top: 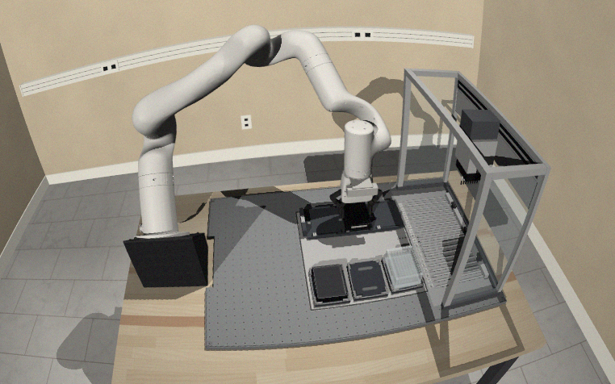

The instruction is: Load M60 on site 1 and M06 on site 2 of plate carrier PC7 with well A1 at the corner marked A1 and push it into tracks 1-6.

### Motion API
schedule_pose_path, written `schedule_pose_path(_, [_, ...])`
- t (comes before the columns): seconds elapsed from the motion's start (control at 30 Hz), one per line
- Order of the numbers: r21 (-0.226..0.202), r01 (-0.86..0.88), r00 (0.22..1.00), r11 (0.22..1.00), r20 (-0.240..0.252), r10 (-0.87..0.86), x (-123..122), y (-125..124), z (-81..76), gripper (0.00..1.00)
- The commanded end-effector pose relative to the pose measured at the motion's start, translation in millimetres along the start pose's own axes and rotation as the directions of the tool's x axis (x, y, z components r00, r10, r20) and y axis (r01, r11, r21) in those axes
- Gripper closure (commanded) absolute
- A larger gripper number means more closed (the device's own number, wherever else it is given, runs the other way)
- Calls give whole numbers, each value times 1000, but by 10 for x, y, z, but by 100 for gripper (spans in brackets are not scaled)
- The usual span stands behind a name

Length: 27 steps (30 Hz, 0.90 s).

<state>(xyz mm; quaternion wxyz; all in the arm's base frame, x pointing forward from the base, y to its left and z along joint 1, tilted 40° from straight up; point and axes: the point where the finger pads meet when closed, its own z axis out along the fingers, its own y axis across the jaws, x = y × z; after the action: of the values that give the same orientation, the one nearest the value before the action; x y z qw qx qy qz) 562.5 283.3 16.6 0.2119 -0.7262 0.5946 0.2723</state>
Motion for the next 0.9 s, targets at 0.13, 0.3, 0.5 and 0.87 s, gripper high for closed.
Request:
schedule_pose_path(0.13, [2,1,1000,1000,0,-1,-1,-10,50,100])
schedule_pose_path(0.3, [2,1,1000,1000,0,-1,-1,-10,70,100])
schedule_pose_path(0.5, [2,1,1000,1000,0,-1,-1,-10,72,100])
schedule_pose_path(0.87, [2,1,1000,1000,0,-1,-1,-10,71,100])
